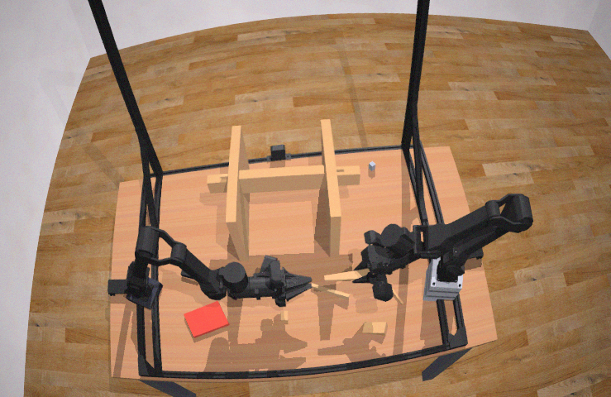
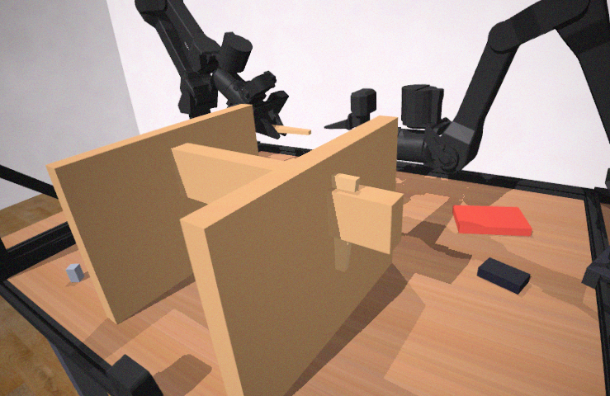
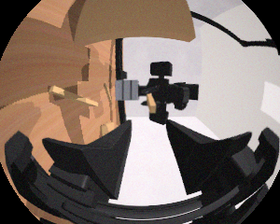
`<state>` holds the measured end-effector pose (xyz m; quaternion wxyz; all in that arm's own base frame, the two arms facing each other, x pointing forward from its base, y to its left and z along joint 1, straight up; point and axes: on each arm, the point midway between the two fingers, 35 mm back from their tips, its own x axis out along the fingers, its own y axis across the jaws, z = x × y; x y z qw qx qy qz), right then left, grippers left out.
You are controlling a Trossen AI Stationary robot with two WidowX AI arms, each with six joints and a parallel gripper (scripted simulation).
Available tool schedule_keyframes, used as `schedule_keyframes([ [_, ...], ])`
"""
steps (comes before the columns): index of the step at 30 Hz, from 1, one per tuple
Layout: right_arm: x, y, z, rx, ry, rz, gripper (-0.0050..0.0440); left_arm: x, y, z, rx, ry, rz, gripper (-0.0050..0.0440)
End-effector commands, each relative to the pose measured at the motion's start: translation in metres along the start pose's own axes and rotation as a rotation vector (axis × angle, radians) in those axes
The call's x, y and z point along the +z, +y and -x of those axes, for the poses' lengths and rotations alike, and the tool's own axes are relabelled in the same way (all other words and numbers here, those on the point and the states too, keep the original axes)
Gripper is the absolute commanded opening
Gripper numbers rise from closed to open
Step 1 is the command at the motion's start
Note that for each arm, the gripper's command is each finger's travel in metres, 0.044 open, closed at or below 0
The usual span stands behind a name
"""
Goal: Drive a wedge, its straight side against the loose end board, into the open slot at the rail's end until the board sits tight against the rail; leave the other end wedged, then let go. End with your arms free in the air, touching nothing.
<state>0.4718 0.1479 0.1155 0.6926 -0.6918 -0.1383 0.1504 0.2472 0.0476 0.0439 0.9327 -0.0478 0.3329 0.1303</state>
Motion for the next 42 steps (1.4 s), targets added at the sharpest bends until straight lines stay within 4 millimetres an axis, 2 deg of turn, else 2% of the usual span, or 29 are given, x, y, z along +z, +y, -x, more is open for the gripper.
schedule_keyframes([
  [1, 0.001, -0.007, 0.023, -0.016, -0.003, 0.005, 0.0192, 0.0, 0.0, 0.0, 0.003, 0.001, 0.0, 0.0],
  [2, 0.001, -0.007, 0.023, -0.016, -0.003, 0.005, 0.0192, 0.0, 0.0, 0.0, 0.003, 0.001, 0.0, 0.0],
  [3, -0.001, -0.002, 0.012, -0.001, 0.004, -0.011, 0.0216, 0.0, 0.0, 0.0, 0.003, 0.001, 0.0, 0.0],
  [4, -0.004, -0.008, 0.014, -0.002, 0.012, -0.043, 0.024, 0.0, 0.0, 0.0, 0.003, 0.001, 0.0, 0.0],
  [8, -0.024, -0.054, 0.029, -0.024, 0.075, -0.293, 0.0336, 0.0, 0.0, 0.0, 0.003, 0.001, 0.0, 0.0],
  [10, -0.024, -0.054, 0.029, -0.024, 0.075, -0.293, 0.0336, 0.0, 0.0, 0.0, 0.003, 0.001, 0.0, 0.0],
  [14, -0.042, -0.097, 0.054, -0.064, 0.136, -0.552, 0.0432, 0.0, 0.0, 0.0, 0.003, 0.001, 0.0, 0.0],
  [15, -0.046, -0.107, 0.061, -0.077, 0.15, -0.617, 0.044, 0.0, 0.0, 0.0, 0.003, 0.001, 0.0, 0.0],
  [20, -0.062, -0.151, 0.104, -0.155, 0.21, -0.938, 0.044, 0.0, 0.0, 0.0, 0.003, 0.001, 0.0, 0.0],
  [24, -0.069, -0.179, 0.145, -0.236, 0.246, -1.187, 0.044, 0.0, 0.0, 0.0, 0.003, 0.001, 0.0, 0.0],
  [25, -0.07, -0.184, 0.155, -0.258, 0.252, -1.248, 0.044, 0.0, 0.0, 0.0, 0.003, 0.001, 0.0, 0.0],
  [27, -0.07, -0.184, 0.155, -0.258, 0.252, -1.248, 0.044, 0.0, 0.0, 0.0, 0.003, 0.001, 0.0, 0.0],
  [32, -0.072, -0.204, 0.203, -0.368, 0.27, -1.521, 0.044, 0.0, 0.0, 0.0, 0.003, 0.001, 0.0, 0.0],
  [39, -0.072, -0.204, 0.206, -0.374, 0.27, -1.535, 0.044, 0.001, 0.0, 0.0, 0.001, 0.001, 0.006, 0.0],
  [42, -0.072, -0.204, 0.206, -0.374, 0.27, -1.535, 0.044, 0.013, -0.007, -0.001, -0.023, 0.005, 0.089, 0.0],
])
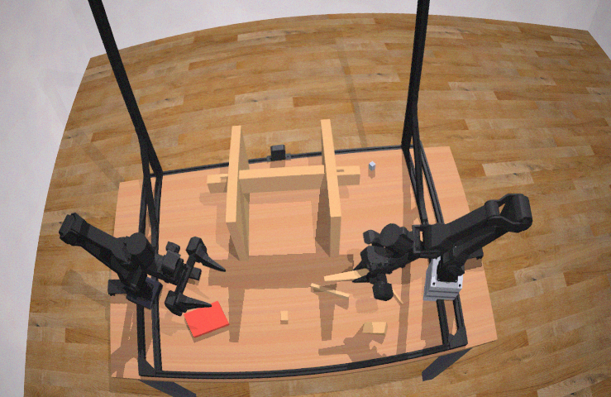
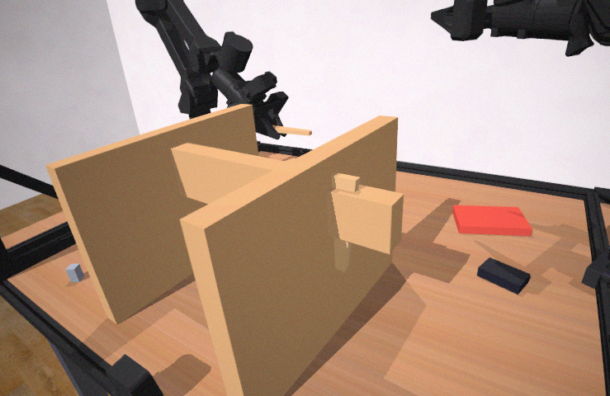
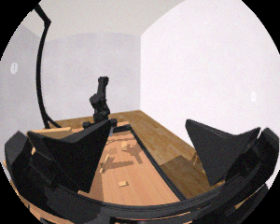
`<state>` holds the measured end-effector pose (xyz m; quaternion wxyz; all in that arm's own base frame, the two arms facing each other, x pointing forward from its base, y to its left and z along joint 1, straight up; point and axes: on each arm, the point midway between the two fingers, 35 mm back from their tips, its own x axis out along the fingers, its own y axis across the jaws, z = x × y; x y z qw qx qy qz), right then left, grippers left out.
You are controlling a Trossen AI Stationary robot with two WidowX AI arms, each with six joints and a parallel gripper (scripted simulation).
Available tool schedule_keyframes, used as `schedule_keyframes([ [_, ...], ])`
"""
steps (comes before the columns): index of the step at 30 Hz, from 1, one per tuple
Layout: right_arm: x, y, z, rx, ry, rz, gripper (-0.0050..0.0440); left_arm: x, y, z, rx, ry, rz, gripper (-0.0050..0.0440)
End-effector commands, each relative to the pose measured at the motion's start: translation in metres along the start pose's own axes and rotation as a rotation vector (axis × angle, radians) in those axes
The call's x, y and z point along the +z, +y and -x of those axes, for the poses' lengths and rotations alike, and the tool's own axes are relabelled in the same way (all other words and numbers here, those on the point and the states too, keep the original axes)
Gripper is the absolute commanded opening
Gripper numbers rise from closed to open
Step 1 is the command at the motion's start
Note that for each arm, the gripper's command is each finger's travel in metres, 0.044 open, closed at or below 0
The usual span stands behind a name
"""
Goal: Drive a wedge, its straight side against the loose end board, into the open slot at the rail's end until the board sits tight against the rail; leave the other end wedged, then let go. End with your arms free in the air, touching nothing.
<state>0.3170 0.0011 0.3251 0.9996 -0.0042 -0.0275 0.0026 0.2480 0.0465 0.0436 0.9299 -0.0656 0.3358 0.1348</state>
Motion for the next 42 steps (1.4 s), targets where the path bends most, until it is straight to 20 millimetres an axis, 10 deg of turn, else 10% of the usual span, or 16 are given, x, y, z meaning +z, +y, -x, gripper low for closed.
schedule_keyframes([
  [1, -0.002, -0.001, 0.001, -0.005, 0.005, -0.008, 0.044, 0.013, -0.006, -0.001, -0.021, -0.007, 0.053, 0.0],
  [17, -0.002, -0.001, 0.001, -0.005, 0.005, -0.008, 0.044, 0.136, -0.113, 0.003, -0.283, 0.174, 0.924, 0.0],
  [22, -0.002, -0.001, 0.001, -0.005, 0.005, -0.008, 0.044, 0.148, -0.131, 0.009, -0.316, 0.222, 1.012, 0.0],
  [34, -0.002, -0.001, 0.001, -0.005, 0.005, -0.008, 0.044, 0.169, -0.263, 0.079, -0.296, 0.724, 1.507, 0.0],
  [42, -0.002, -0.001, 0.001, -0.005, 0.005, -0.008, 0.044, 0.16, -0.298, 0.109, -0.183, 0.911, 1.637, 0.0],
])
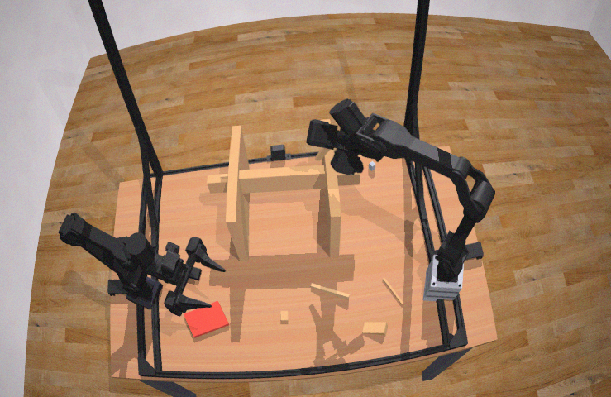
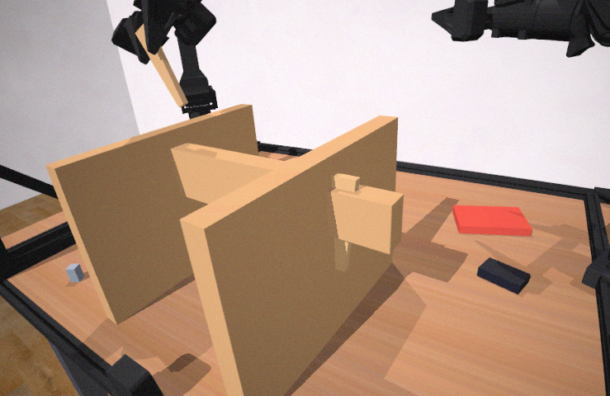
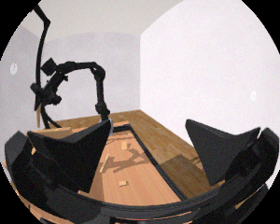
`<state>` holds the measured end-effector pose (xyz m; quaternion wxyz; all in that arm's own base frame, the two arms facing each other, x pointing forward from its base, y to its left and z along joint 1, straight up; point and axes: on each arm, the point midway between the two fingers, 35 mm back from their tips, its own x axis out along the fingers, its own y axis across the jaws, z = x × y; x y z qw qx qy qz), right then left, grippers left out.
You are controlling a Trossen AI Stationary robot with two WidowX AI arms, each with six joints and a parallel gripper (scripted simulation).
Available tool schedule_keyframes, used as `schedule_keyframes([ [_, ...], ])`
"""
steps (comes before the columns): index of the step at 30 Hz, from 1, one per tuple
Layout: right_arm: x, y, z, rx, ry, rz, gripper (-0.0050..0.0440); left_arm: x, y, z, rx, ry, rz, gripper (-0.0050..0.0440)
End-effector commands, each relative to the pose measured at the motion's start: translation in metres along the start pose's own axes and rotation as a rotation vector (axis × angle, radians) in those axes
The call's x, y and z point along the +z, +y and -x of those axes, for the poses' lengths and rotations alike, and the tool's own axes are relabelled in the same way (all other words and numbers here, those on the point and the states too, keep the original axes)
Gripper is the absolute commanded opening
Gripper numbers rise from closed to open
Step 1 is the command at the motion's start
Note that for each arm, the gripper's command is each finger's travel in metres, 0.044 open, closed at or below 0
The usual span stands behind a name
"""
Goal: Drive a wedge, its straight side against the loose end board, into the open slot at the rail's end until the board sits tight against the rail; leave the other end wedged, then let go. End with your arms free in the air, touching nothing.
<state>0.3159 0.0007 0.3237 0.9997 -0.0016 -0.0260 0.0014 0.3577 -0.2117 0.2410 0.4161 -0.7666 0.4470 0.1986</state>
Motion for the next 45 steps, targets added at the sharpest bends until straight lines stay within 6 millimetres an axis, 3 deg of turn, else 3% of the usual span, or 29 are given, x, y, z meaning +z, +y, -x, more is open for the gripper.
schedule_keyframes([
  [1, -0.001, -0.001, 0.0, -0.003, 0.002, -0.003, 0.044, -0.018, 0.011, -0.002, 0.073, 0.02, 0.089, 0.0],
  [9, -0.001, -0.001, 0.0, -0.003, 0.002, -0.003, 0.044, -0.001, 0.064, -0.006, 0.376, -0.005, 0.216, 0.0],
  [28, -0.001, -0.001, 0.0, -0.003, 0.002, -0.003, 0.044, -0.002, 0.06, -0.005, 0.371, 0.003, 0.214, 0.0],
  [45, -0.001, -0.001, 0.0, -0.003, 0.002, -0.003, 0.044, 0.013, 0.037, -0.026, 0.362, 0.004, 0.207, 0.0],
])
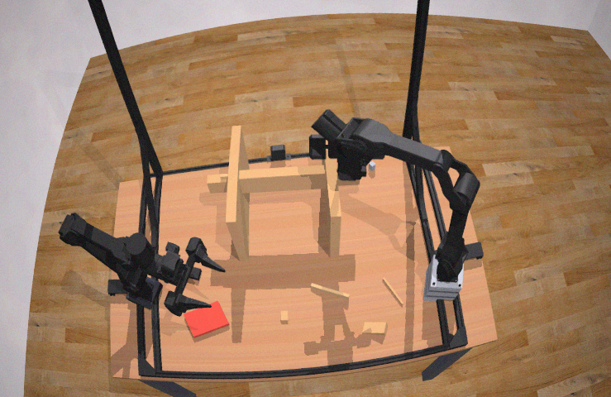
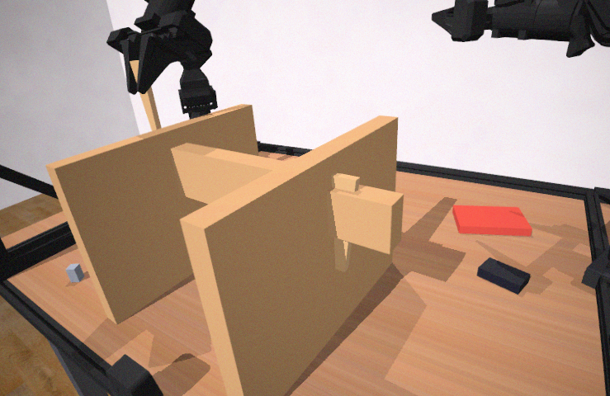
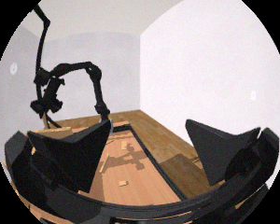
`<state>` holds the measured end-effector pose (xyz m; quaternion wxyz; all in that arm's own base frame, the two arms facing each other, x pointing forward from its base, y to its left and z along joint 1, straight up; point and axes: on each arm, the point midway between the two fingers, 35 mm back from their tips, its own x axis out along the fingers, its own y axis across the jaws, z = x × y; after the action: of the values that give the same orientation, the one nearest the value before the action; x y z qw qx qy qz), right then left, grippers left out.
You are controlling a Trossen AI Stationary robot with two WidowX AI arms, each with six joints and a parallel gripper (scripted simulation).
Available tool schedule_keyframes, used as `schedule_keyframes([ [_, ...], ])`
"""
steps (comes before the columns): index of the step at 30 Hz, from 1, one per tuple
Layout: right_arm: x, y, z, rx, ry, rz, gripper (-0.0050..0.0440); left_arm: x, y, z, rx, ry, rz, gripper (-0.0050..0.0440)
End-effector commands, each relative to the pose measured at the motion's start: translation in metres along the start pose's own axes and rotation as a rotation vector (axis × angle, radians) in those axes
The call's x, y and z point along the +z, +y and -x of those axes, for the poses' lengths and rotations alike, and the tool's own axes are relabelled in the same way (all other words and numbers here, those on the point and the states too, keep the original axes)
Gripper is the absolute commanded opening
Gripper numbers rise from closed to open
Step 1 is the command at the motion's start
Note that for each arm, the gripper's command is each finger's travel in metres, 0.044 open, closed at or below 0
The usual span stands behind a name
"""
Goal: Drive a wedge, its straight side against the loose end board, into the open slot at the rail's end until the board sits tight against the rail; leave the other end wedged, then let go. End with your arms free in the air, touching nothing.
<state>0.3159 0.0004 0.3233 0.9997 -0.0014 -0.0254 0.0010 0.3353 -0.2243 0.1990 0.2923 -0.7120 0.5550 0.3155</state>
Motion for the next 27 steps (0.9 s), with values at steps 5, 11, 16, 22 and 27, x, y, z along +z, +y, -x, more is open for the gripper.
schedule_keyframes([
  [5, -0.0004, -0.0004, 0.0002, -0.002, 0.001, -0.003, 0.044, 0.0006, -0.0121, -0.0012, -0.001, 0.005, -0.001, 0.0],
  [11, -0.0004, -0.0004, 0.0002, -0.002, 0.001, -0.003, 0.044, -0.0002, -0.0067, 0.0002, -0.003, 0.004, -0.003, 0.0],
  [16, -0.0004, -0.0004, 0.0002, -0.002, 0.001, -0.003, 0.044, -0.0002, -0.0067, 0.0002, -0.003, 0.004, -0.003, 0.0],
  [22, -0.0004, -0.0004, 0.0002, -0.002, 0.001, -0.003, 0.044, -0.0002, -0.0067, 0.0002, -0.003, 0.004, -0.003, 0.0],
  [27, -0.0004, -0.0004, 0.0002, -0.002, 0.001, -0.003, 0.044, 0.0024, -0.0071, -0.0024, -0.003, 0.004, -0.003, 0.0],
])
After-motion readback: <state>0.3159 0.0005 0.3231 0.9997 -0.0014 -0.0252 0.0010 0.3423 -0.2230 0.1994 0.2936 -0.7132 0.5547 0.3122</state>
